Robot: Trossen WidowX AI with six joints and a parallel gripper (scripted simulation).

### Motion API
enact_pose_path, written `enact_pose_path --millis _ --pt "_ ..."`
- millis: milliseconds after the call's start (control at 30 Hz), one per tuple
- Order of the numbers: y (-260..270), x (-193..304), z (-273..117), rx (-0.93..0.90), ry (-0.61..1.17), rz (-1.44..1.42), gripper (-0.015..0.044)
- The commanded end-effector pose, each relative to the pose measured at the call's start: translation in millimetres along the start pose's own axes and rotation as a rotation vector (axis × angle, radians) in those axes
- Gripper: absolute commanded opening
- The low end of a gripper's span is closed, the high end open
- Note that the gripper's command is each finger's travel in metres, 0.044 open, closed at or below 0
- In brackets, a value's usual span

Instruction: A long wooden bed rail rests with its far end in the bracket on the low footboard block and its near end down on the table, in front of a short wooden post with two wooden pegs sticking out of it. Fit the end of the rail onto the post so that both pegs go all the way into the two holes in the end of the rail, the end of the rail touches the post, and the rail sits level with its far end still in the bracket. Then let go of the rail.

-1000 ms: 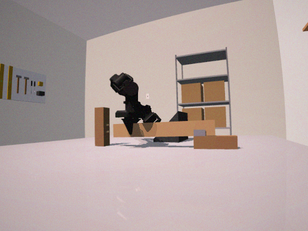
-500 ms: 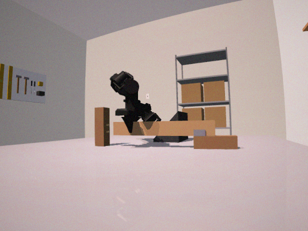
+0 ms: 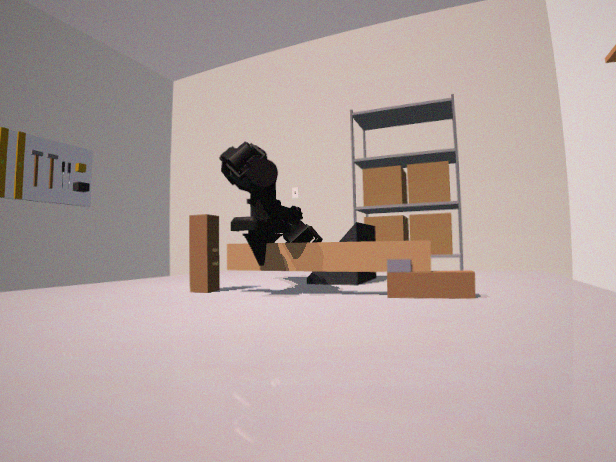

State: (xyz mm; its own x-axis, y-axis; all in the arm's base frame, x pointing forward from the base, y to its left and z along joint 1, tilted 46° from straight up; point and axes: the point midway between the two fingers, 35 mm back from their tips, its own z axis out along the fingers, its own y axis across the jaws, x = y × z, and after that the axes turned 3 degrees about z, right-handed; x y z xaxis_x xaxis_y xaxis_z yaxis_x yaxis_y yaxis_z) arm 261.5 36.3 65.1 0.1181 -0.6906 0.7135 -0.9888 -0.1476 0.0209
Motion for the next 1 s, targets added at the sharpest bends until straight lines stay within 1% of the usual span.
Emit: enact_pose_path --millis 0,967 --pt "-0.1 -1.1 0.7 0.002 -0.005 -0.002 0.0" --pt "0.3 -1.0 0.4 0.002 -0.005 -0.002 0.0"
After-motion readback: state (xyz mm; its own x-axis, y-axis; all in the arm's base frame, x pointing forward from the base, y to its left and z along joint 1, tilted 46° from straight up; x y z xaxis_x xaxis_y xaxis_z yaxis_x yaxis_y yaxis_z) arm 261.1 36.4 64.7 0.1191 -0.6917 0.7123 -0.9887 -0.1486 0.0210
